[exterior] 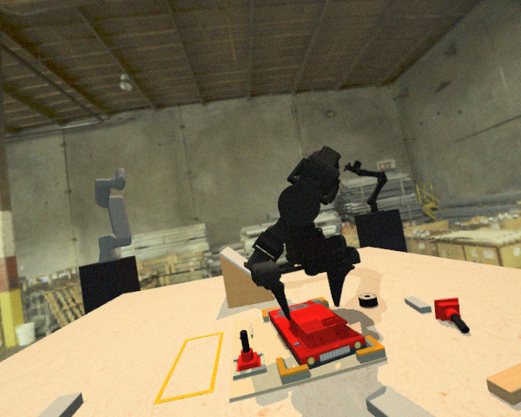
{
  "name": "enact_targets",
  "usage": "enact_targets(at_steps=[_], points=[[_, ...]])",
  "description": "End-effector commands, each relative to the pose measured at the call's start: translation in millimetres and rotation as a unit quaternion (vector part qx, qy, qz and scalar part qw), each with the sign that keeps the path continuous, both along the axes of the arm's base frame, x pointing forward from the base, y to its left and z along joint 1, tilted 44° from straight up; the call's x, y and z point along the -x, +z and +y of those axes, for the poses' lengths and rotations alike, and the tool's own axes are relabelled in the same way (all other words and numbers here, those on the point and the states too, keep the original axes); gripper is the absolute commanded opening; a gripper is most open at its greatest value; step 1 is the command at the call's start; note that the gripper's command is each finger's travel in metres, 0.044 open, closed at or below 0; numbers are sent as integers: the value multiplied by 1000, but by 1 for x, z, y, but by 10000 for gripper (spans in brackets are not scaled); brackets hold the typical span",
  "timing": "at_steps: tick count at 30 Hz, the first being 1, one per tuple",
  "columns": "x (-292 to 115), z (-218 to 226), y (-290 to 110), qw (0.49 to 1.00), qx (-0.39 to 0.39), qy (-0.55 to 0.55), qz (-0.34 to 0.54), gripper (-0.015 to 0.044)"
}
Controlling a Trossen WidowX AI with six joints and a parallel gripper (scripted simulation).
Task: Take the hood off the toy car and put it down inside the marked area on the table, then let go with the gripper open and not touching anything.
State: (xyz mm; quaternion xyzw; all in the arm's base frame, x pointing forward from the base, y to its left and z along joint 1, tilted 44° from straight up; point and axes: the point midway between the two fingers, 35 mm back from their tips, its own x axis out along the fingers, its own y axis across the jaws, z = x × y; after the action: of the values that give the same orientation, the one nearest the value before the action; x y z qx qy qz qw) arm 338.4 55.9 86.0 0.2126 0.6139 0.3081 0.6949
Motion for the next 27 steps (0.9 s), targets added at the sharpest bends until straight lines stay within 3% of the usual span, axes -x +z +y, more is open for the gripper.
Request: enact_targets(at_steps=[1,27], points=[[1,2,-3,1000,-4,-2,3,440],[0,11,-11,1000,-4,-2,3,440]])
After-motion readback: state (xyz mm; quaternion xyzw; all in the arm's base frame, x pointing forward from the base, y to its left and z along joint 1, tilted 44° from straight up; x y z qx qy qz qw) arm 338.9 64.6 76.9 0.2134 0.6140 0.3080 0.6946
